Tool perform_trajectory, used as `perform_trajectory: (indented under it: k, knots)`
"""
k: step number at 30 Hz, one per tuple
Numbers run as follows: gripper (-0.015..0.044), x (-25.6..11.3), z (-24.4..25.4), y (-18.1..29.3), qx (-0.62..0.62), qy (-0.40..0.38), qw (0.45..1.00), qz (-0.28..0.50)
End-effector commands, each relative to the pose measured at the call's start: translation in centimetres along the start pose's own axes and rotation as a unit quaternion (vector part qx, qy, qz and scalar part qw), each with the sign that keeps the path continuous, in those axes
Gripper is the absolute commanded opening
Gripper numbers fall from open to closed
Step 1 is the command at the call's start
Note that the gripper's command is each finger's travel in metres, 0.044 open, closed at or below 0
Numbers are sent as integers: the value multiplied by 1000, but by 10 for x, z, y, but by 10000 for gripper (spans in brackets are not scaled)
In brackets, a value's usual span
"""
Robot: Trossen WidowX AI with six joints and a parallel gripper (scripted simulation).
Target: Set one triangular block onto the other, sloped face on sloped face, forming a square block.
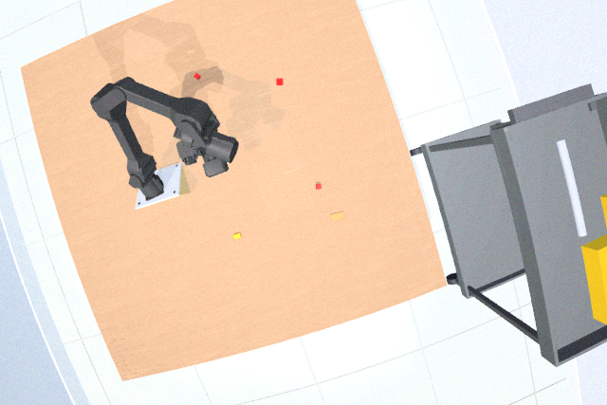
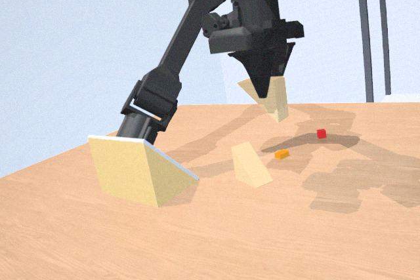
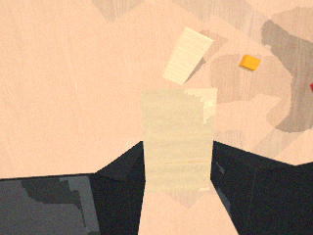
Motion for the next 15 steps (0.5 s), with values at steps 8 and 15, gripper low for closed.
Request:
perform_trajectory:
  k: [8, 15]
  knots:
    - [0, -3, -4, -1, 179, 5, 984, 1]
    - [0, -3, -5, -2, 220, 6, 976, 0]
Point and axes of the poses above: the point midway between the two fingers, 35 mm back from their tips, its own x axis out along the fingers, its own z axis across the jaws, y = z × x, the point moved 3 cm from there along -x, back along the fingers, and after that the axes turned 5 degrees about -x, right-handed, at the moved point
